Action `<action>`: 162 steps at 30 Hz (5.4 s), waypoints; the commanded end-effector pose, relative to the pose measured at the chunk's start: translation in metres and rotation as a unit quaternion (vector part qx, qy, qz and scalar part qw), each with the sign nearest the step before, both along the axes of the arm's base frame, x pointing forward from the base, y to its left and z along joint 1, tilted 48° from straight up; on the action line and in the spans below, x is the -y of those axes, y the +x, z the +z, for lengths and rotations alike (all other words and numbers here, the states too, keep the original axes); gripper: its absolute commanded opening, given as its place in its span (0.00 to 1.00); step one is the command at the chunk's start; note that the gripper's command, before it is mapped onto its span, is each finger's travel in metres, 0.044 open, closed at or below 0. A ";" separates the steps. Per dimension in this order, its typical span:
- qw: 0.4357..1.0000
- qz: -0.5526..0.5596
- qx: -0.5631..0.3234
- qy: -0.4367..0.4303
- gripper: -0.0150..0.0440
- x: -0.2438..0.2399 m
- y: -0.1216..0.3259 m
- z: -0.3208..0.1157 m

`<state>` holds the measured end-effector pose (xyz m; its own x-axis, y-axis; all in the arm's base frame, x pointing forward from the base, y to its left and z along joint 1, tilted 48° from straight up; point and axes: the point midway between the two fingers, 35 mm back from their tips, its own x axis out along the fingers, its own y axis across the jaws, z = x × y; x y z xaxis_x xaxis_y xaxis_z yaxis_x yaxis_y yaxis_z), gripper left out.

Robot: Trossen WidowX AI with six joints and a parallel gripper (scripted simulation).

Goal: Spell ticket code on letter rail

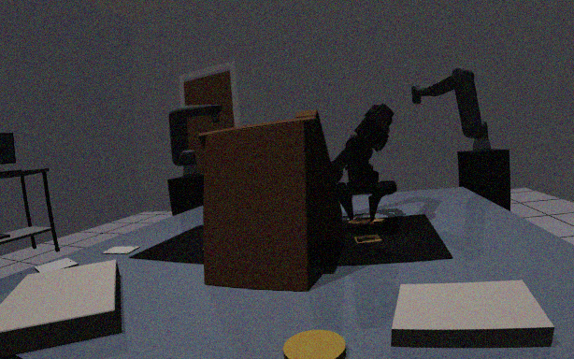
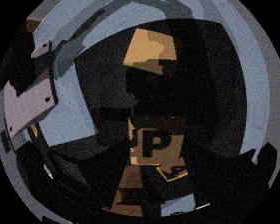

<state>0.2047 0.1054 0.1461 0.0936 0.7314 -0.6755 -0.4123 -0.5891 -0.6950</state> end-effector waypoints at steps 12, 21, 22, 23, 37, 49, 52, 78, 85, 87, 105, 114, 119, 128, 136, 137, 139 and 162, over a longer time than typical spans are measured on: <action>0.998 -0.053 -0.026 0.001 0.25 0.001 0.013 0.006; 0.993 -0.110 -0.050 0.005 0.25 0.003 0.027 0.014; 0.992 -0.116 -0.052 0.006 0.25 0.004 0.029 0.015; 0.991 -0.123 -0.054 0.006 0.25 0.004 0.031 0.016; 0.973 -0.215 -0.080 0.023 0.25 0.012 0.055 0.031; 0.950 -0.300 -0.075 0.043 0.25 0.033 0.079 0.051; 0.942 -0.325 -0.072 0.050 0.25 0.040 0.086 0.057; 0.836 -0.531 -0.034 0.134 0.25 0.122 0.131 0.118; 0.801 -0.576 -0.022 0.160 0.25 0.147 0.138 0.135; 0.790 -0.589 -0.020 0.166 0.25 0.156 0.140 0.137; 0.652 -0.721 -0.084 0.220 0.25 0.266 0.142 0.093; 0.588 -0.745 -0.173 0.261 0.25 0.302 0.138 0.041; 0.548 -0.753 -0.225 0.287 0.25 0.317 0.132 0.013; 0.466 -0.755 -0.314 0.336 0.25 0.340 0.117 -0.038; 0.384 -0.746 -0.386 0.383 0.25 0.356 0.099 -0.081; 0.373 -0.744 -0.395 0.389 0.25 0.357 0.097 -0.086; 0.351 -0.739 -0.411 0.401 0.25 0.360 0.091 -0.097; 0.148 -0.664 -0.532 0.504 0.25 0.370 0.041 -0.179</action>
<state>0.2446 -0.2648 -0.0324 0.8359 0.3232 -0.4437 0.1081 0.6955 0.7103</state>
